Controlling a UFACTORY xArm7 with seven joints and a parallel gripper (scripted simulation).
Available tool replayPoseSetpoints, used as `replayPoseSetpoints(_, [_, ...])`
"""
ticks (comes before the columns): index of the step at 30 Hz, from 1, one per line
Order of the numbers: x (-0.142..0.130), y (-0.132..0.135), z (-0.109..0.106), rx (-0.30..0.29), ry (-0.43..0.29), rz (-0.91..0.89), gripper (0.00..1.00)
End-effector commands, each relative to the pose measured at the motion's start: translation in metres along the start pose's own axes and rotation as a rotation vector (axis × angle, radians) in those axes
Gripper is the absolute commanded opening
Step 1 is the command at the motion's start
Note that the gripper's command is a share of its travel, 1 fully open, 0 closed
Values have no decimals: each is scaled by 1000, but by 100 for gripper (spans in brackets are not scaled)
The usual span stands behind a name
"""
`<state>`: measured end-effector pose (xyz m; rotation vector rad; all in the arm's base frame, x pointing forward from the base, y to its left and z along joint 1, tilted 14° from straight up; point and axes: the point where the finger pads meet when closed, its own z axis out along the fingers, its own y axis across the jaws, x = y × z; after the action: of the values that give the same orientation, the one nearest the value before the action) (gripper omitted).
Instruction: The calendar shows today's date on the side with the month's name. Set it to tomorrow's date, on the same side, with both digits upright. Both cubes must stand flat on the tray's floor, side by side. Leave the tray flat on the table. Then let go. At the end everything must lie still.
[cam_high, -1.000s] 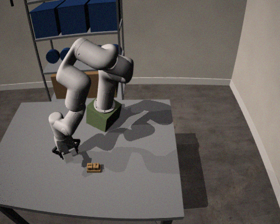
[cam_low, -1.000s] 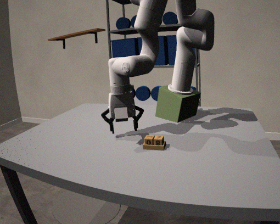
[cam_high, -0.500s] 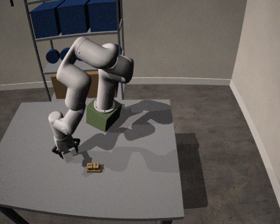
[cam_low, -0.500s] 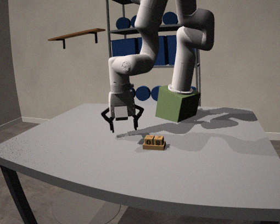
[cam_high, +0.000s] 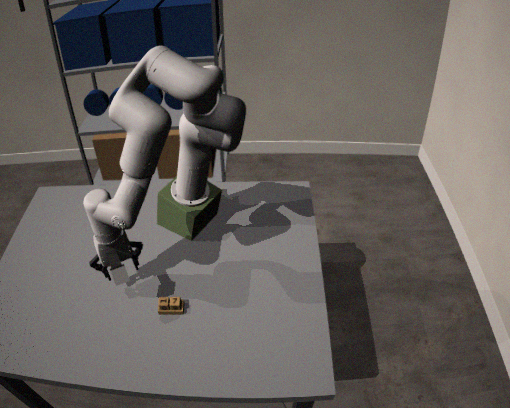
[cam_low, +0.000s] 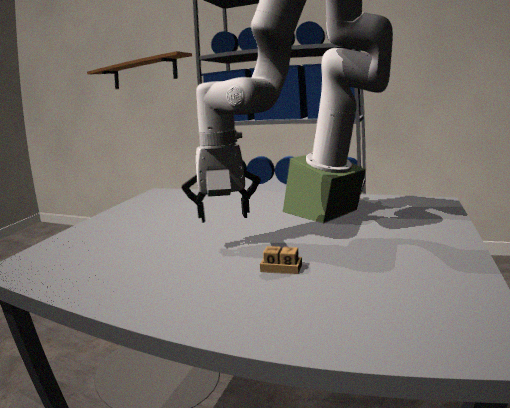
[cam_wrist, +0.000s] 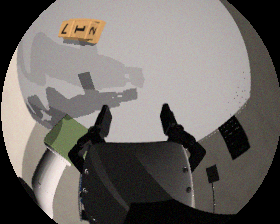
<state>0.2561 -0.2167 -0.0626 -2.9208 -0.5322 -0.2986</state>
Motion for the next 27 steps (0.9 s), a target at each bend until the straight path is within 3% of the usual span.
replayPoseSetpoints(1, [0,1,-12,3,-4,1,100])
replayPoseSetpoints(15, [2,0,-12,3,-4,-8,100])
replayPoseSetpoints(17, [23,-9,-15,10,-4,-174,100])
replayPoseSetpoints(24, [41,-18,-18,14,-4,-313,100])
replayPoseSetpoints(27, [59,-27,-21,16,-4,-460,100])
